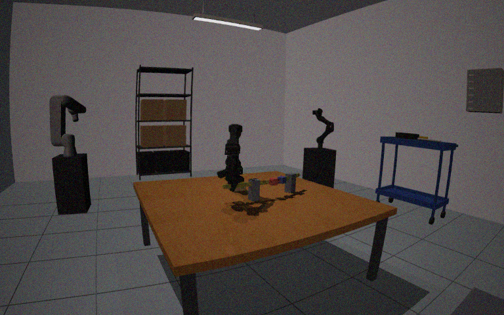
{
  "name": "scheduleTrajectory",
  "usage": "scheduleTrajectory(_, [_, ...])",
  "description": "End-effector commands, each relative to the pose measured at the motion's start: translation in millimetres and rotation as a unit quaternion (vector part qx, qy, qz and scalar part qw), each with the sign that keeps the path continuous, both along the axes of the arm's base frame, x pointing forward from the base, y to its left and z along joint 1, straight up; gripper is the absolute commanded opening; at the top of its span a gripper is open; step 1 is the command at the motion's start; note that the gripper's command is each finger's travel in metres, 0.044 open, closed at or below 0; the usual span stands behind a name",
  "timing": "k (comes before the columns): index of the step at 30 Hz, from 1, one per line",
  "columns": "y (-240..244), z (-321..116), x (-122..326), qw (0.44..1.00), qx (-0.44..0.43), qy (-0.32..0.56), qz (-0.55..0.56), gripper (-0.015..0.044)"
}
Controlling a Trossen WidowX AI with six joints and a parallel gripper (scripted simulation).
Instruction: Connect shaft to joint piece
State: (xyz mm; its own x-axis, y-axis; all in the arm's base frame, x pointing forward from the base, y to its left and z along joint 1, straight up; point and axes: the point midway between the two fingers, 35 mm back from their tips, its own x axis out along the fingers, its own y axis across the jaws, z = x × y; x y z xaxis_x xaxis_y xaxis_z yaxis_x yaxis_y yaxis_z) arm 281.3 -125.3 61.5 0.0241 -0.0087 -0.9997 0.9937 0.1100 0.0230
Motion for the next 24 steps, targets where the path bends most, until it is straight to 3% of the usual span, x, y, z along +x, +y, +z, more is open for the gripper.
scheduleTrajectory(1, [7, -2, -1, 1.0, -0.001, 0.001, -0.001, 0.0])
scheduleTrajectory(24, [44, -3, -4, 1.0, 0.0, 0.001, -0.001, 0.0])
